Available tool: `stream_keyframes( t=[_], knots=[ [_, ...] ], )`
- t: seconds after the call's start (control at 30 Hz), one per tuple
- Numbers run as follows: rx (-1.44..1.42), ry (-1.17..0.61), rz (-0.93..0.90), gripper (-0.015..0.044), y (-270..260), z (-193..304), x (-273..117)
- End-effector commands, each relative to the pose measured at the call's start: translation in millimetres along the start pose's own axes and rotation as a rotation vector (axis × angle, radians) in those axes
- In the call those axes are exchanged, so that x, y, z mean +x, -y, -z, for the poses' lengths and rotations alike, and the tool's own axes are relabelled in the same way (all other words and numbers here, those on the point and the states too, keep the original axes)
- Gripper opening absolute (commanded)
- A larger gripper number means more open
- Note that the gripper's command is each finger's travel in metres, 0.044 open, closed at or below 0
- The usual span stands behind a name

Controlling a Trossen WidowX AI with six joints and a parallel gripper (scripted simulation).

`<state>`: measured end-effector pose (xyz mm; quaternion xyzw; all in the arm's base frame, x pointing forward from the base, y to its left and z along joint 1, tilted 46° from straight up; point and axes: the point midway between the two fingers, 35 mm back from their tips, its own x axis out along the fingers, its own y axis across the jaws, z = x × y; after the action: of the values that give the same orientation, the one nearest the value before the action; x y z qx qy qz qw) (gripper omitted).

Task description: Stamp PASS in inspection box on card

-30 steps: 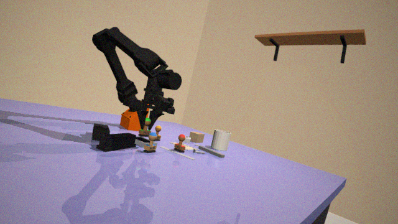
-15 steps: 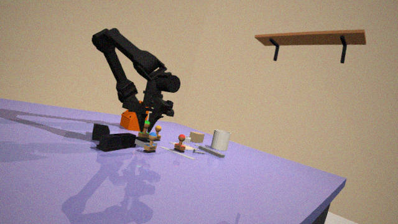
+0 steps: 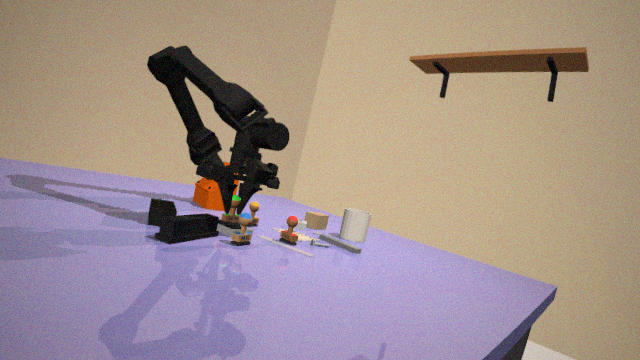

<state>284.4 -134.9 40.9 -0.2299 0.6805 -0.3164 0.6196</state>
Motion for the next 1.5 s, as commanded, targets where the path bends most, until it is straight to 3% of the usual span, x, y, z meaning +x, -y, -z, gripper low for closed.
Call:
stream_keyframes(
  t=[0.0,1.47],
  knots=[
    [-0.005,-0.001,0.004,0.0000,0.1,0.3,1.1],
    [-0.005,-0.001,0.004,0.0000,0.1,0.3,4.9]
  ],
)
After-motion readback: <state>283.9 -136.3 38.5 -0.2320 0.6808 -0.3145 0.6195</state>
